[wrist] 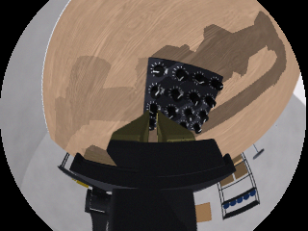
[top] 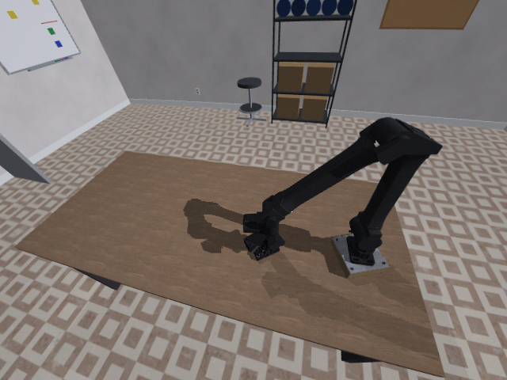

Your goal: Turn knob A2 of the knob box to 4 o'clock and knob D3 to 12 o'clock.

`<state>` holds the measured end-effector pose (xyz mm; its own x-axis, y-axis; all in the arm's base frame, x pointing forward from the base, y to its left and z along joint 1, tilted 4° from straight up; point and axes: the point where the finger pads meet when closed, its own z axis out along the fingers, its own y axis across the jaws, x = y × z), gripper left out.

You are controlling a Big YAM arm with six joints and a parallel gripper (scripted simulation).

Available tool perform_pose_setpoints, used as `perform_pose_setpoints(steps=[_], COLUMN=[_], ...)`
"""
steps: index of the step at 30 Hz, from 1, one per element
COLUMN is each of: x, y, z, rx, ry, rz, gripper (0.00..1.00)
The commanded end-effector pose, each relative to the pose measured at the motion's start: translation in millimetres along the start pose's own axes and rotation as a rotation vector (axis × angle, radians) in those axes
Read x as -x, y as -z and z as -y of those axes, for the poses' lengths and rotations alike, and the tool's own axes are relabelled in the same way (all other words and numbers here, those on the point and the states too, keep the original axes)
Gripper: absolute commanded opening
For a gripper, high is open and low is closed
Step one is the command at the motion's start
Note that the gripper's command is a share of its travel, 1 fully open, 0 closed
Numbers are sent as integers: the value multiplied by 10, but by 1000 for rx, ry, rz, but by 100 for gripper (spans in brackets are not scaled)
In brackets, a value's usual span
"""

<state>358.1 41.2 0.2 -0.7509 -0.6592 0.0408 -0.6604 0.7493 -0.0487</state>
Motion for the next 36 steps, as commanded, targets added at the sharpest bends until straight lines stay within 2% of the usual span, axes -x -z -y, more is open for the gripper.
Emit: perform_pose_setpoints(steps=[1,15,35,36], x=[127,127,127,127], y=[44,45,45,45], z=[142,142,142,142], rx=[-36,-35,-35,-35], ry=[-90,-154,-160,-160], rz=[40,41,41,41], gripper=[7,7,7,18])
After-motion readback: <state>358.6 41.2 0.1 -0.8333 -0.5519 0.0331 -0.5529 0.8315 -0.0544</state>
